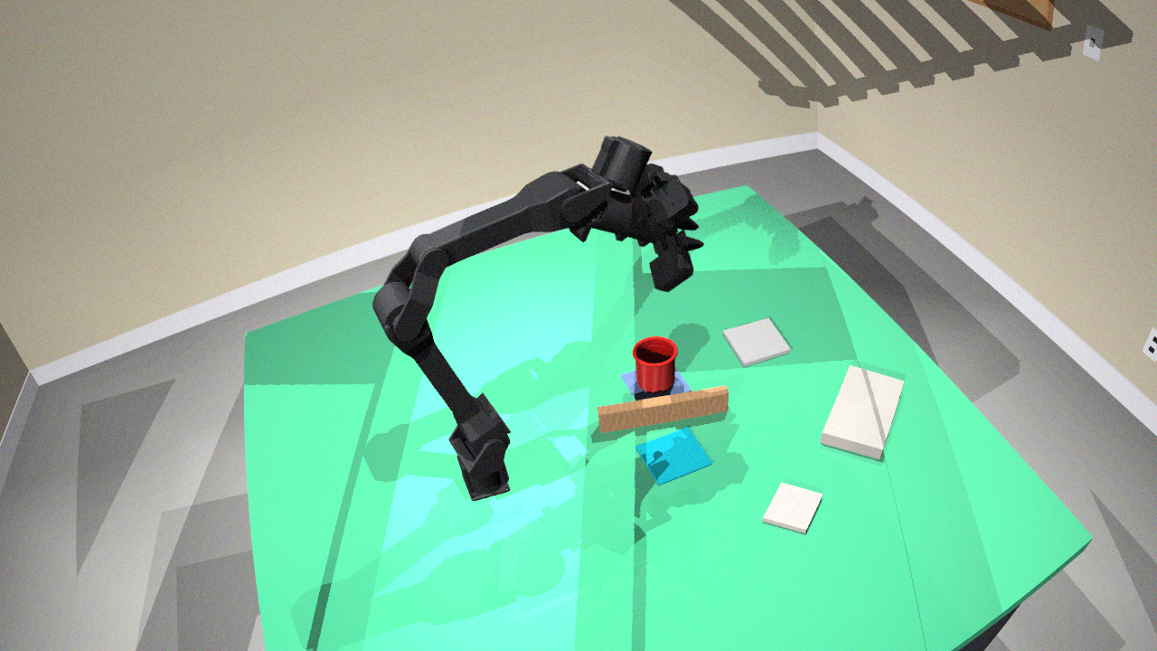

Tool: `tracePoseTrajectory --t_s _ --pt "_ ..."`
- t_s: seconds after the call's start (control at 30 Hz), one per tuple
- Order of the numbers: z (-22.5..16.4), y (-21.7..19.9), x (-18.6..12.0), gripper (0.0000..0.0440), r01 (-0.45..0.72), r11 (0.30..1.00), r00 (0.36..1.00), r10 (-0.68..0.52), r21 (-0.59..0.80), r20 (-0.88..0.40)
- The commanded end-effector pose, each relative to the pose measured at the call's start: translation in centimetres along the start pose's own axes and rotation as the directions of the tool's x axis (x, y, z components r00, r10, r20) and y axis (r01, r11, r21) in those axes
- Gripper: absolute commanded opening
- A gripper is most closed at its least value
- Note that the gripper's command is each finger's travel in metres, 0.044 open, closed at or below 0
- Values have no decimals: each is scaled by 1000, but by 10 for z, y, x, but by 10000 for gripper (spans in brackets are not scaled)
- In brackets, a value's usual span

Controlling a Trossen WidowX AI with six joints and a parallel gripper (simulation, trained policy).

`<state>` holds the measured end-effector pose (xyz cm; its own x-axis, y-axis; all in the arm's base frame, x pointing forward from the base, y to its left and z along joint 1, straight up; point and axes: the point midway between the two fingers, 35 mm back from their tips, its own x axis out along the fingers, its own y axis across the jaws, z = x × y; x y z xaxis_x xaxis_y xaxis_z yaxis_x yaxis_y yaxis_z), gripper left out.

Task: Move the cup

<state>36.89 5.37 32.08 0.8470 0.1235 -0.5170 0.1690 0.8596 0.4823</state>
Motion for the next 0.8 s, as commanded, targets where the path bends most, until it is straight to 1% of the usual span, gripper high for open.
tracePoseTrajectory --t_s 0.0,0.4,0.77 --pt "-3 4 2 135 9 999 999 -8 37 -37" --pt "-20 9 13 132 108 980 979 -76 168 -187" --pt "-39 6 22 122 240 939 935 -155 246 -320"
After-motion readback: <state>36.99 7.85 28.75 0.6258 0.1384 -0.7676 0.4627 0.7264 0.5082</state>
